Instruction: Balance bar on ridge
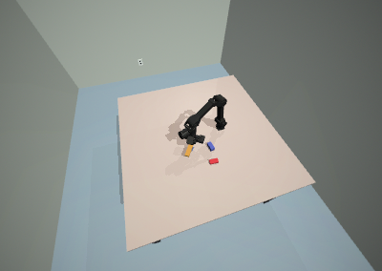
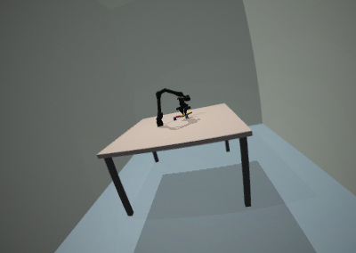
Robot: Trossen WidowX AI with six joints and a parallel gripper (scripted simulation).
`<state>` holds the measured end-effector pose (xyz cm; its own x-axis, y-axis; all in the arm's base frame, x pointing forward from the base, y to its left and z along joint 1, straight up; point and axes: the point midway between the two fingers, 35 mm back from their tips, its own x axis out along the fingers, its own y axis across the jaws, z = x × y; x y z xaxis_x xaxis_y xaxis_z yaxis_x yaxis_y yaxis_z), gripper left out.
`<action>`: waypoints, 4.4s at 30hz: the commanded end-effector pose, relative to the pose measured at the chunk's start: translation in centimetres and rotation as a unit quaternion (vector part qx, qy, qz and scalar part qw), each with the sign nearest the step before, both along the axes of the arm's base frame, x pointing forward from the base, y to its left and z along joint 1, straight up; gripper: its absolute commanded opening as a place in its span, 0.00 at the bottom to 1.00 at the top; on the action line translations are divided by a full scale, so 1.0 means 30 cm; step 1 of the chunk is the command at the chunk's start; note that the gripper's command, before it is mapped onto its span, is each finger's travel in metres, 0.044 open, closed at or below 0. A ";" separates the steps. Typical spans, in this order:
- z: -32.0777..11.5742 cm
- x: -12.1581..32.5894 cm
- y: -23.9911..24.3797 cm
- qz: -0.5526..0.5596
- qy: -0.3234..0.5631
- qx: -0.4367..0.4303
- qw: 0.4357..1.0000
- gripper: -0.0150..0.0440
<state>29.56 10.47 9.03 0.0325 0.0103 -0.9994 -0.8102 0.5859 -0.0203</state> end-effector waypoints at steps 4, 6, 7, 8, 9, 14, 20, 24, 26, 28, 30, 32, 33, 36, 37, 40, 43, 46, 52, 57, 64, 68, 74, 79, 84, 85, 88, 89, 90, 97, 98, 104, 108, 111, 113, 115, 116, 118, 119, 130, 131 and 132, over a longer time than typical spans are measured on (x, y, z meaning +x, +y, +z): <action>-0.004 0.000 0.001 -0.002 0.000 0.001 1.000 0.25; -0.004 0.000 0.001 -0.002 0.000 0.001 1.000 0.25; -0.004 0.000 0.001 -0.002 0.000 0.001 1.000 0.25; -0.005 0.000 0.000 -0.002 0.000 0.001 1.000 0.25; -0.005 0.000 0.000 -0.002 0.000 0.001 1.000 0.25; -0.006 0.000 0.000 -0.002 0.000 0.001 1.000 0.25; -0.006 -0.001 0.000 -0.002 0.000 0.001 1.000 0.25; -0.004 -0.001 0.000 -0.002 0.000 0.001 1.000 0.25; -0.005 -0.001 0.000 -0.002 0.000 0.001 1.000 0.25; -0.005 -0.001 0.000 -0.002 0.000 0.001 1.000 0.25; -0.005 -0.001 0.000 -0.002 0.000 0.001 1.000 0.25; -0.005 -0.001 0.000 -0.002 0.000 0.001 1.000 0.25; -0.005 -0.001 0.000 -0.002 0.000 0.001 1.000 0.25; -0.003 -0.001 0.000 0.000 -0.001 0.001 1.000 0.25; -0.003 -0.001 0.000 0.000 -0.001 0.001 1.000 0.25; -0.003 -0.001 0.000 0.000 -0.001 0.001 1.000 0.25; -0.003 -0.001 0.000 0.000 -0.001 0.001 1.000 0.25; -0.003 -0.001 0.000 0.000 -0.001 0.001 1.000 0.25; -0.003 -0.001 0.000 0.000 -0.001 0.001 1.000 0.25; -0.003 -0.001 0.000 0.000 -0.001 0.001 1.000 0.25; -0.003 -0.001 0.000 0.000 -0.001 0.001 1.000 0.25; -0.003 -0.001 0.000 0.000 -0.001 0.001 1.000 0.43; -0.003 -0.001 0.000 0.000 -0.001 0.001 1.000 0.54; -0.003 -0.001 0.000 0.000 -0.001 0.001 1.000 0.54; -0.003 -0.001 0.000 0.000 -0.001 0.001 1.000 0.54; -0.003 -0.001 0.000 0.000 -0.001 0.001 1.000 0.54; -0.003 -0.001 0.000 0.000 -0.001 0.001 1.000 0.54; -0.003 -0.001 0.000 0.000 -0.001 0.001 1.000 0.54; -0.003 -0.001 0.000 0.000 -0.001 0.001 1.000 0.54; -0.003 -0.001 0.000 0.000 -0.001 0.001 1.000 0.54; -0.003 -0.001 0.000 0.000 -0.001 0.001 1.000 0.54; -0.003 -0.001 0.000 0.000 -0.001 0.001 1.000 0.54; -0.003 -0.001 0.000 0.000 -0.001 0.001 1.000 0.55; -0.003 -0.001 0.000 0.000 -0.001 0.001 1.000 0.55; -0.003 -0.001 0.000 0.000 -0.001 0.001 1.000 0.55; -0.003 -0.001 0.000 0.000 -0.001 0.001 1.000 0.57; -0.003 -0.001 0.000 0.000 -0.001 0.001 1.000 0.57; -0.003 -0.001 0.000 0.000 -0.001 0.001 1.000 0.57; -0.003 -0.001 0.000 0.000 -0.001 0.001 1.000 0.57; -0.003 -0.001 0.000 0.000 -0.001 0.001 1.000 0.75; -0.003 -0.001 0.000 0.000 -0.001 0.001 1.000 0.79; -0.003 -0.001 0.000 0.000 -0.001 0.001 1.000 0.83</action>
